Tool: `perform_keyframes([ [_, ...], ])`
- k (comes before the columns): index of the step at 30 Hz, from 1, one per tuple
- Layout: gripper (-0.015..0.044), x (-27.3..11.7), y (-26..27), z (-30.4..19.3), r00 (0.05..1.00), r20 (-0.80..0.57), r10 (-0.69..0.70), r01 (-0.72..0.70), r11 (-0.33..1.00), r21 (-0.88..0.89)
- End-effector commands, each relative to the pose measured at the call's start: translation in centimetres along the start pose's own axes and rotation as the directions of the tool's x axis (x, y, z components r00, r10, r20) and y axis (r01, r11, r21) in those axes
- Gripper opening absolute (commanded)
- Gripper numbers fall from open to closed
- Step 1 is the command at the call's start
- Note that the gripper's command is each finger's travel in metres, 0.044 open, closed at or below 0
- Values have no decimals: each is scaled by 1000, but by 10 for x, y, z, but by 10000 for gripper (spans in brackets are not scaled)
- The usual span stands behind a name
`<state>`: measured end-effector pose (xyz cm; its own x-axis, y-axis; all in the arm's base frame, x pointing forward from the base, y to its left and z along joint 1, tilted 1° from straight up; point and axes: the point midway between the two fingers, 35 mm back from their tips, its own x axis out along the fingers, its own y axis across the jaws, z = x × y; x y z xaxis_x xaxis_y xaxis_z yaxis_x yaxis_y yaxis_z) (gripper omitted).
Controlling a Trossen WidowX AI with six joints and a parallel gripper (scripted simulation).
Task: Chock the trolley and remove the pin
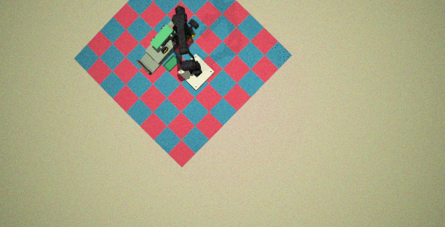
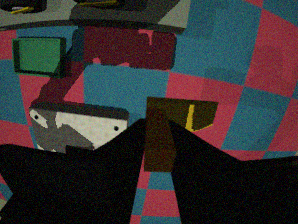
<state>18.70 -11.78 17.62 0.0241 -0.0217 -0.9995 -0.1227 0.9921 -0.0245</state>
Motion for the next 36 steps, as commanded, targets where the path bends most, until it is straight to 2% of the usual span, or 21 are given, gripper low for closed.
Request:
perform_keyframes([
  [1, 0, 1, 4, 1, 1000, -6, 1, -1, 1000, 18],
  [36, 0, 9, 117, 42, 1000, -2, 12, -11, 998, 65],
])
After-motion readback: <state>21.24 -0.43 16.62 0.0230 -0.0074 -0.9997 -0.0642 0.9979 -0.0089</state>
